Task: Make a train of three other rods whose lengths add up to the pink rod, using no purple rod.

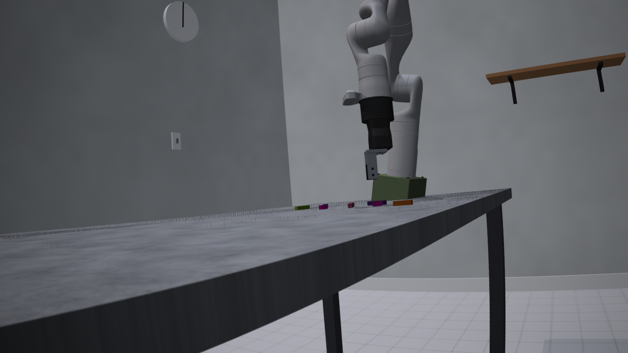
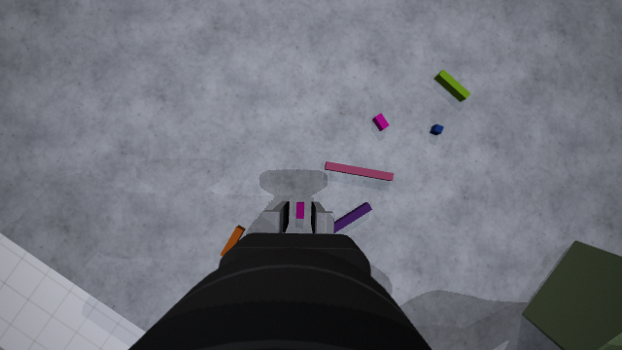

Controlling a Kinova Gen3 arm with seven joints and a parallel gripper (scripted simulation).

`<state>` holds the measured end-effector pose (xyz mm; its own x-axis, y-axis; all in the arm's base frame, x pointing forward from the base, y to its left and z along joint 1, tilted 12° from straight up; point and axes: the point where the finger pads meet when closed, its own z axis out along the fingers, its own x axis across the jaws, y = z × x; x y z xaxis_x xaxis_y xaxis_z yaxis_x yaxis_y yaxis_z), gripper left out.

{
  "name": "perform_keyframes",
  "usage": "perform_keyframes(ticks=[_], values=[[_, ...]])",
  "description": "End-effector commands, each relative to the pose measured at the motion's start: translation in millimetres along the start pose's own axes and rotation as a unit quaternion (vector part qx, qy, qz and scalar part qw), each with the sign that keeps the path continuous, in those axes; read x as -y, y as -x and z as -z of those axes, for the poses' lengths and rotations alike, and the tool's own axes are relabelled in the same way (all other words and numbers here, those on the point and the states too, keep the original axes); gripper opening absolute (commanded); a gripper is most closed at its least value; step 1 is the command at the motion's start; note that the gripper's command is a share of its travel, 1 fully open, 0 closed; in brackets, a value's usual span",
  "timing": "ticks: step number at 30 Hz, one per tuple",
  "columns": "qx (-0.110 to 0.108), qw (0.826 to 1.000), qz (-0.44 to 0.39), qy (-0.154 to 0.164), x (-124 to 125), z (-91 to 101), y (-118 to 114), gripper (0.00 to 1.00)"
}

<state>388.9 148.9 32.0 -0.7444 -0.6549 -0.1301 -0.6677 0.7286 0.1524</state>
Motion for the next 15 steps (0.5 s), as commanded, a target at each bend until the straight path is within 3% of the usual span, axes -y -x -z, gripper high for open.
perform_keyframes(ticks=[1,15], values=[[0.000,1.000,-0.003,0.001,-2,-6.1,0,0.54],[0.001,1.000,-0.003,0.001,-2,-24.8,1,0.54]])
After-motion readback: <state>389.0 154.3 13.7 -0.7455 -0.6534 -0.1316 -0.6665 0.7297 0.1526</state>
